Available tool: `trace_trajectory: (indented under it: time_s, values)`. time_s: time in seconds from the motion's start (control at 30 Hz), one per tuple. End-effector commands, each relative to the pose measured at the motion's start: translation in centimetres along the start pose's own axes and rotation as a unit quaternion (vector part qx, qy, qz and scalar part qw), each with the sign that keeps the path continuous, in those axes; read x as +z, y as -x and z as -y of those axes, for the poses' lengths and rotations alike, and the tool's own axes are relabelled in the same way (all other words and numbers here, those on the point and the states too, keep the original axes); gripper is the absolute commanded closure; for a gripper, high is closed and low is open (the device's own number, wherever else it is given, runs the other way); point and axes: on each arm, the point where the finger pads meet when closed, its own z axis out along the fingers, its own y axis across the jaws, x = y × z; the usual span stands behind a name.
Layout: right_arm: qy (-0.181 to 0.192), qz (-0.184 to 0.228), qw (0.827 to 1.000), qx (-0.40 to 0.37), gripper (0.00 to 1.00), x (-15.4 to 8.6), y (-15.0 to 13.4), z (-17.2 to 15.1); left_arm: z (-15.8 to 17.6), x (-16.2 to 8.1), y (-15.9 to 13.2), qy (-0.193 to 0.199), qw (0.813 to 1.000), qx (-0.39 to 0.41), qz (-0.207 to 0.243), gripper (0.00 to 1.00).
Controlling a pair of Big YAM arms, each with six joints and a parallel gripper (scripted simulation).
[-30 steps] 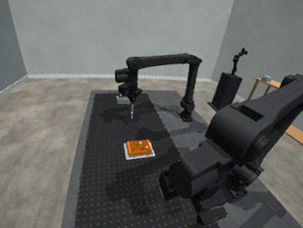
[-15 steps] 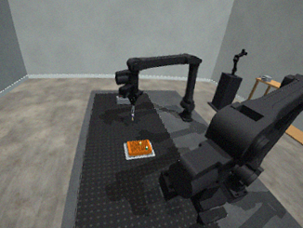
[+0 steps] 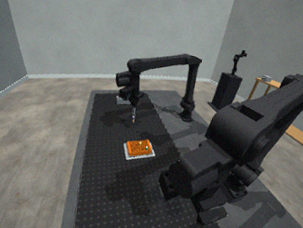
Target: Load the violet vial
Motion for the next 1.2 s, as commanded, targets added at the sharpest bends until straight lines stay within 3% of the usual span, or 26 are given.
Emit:
trace_trajectory:
  time_s: [0.0, 1.17]
  values:
    - [-0.009, 0.018, 1.0, 0.004, 0.91, -1.8, 2.0, 0.0, 0.4, 0.8, -0.1, -0.005, 1.0, 0.01, -0.013, 0.0]
    - [-0.007, 0.017, 1.0, 0.003, 0.91, -2.0, 5.4, -4.1, 0.4, 0.8, -0.1, -0.005, 1.0, 0.01, -0.013, 0.0]
